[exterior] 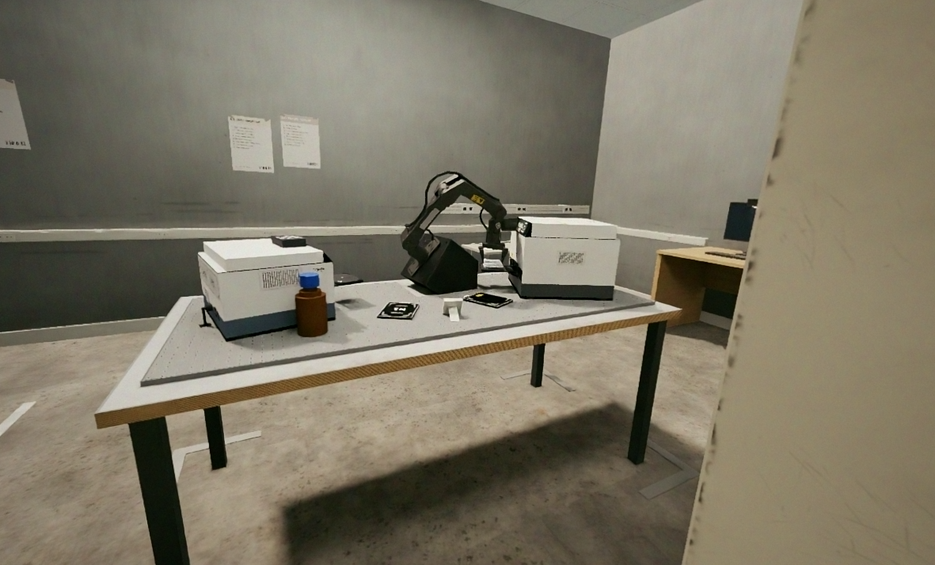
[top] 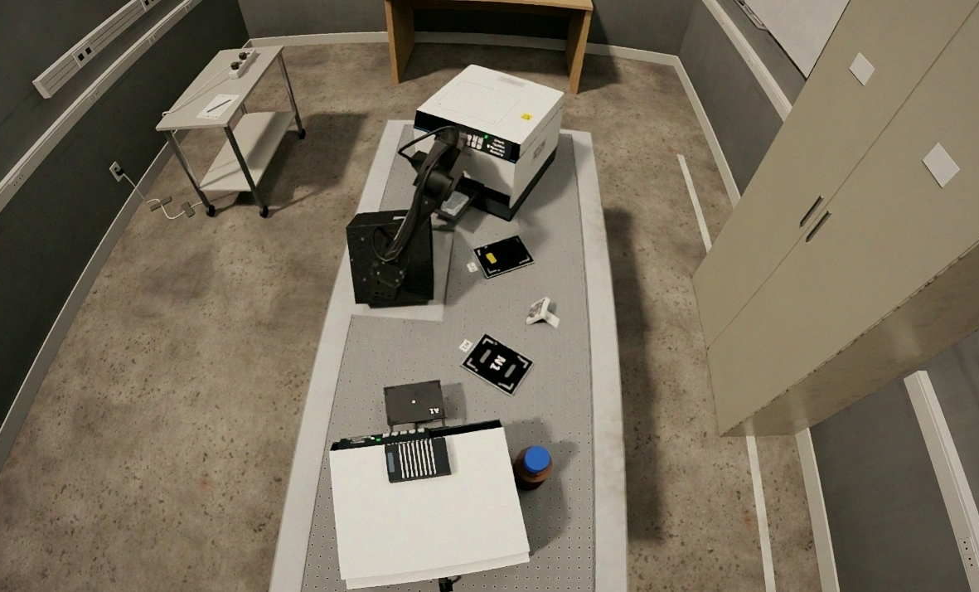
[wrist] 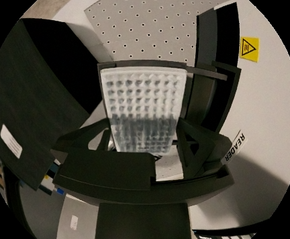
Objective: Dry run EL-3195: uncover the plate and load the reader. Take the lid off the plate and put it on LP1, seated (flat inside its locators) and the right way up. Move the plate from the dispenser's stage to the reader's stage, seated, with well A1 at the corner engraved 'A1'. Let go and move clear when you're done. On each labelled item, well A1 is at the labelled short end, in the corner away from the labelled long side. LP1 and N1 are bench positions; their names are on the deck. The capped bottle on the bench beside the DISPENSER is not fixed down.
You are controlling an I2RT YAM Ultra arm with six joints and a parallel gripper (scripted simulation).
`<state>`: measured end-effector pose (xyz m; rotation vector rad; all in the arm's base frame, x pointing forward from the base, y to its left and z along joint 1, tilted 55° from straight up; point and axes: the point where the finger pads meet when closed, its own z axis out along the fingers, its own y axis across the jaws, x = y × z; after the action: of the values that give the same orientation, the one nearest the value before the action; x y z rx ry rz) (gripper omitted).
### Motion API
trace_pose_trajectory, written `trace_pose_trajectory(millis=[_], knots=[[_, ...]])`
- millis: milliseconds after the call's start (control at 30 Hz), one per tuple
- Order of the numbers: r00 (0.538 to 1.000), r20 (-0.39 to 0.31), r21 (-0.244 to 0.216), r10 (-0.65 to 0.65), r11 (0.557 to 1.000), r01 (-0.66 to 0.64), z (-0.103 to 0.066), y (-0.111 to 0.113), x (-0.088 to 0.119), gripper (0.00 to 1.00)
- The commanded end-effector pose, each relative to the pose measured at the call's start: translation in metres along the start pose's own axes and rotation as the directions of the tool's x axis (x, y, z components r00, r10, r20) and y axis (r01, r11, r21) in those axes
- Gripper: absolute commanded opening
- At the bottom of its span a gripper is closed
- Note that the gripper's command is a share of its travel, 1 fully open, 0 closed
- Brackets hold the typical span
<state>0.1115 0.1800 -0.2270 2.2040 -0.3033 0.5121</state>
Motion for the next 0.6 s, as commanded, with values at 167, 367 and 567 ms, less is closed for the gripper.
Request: trace_pose_trajectory(millis=[167,367,567], knots=[[1.0,-0.002,0.015,-0.012,1.0,0.012,-0.0112,0.0034,0.0004,0.86],[1.0,0.002,0.024,-0.008,1.0,0.008,-0.0154,0.0002,0.0007,0.86],[1.0,0.003,0.022,-0.009,1.0,0.009,-0.0154,0.0014,0.0006,0.86]])
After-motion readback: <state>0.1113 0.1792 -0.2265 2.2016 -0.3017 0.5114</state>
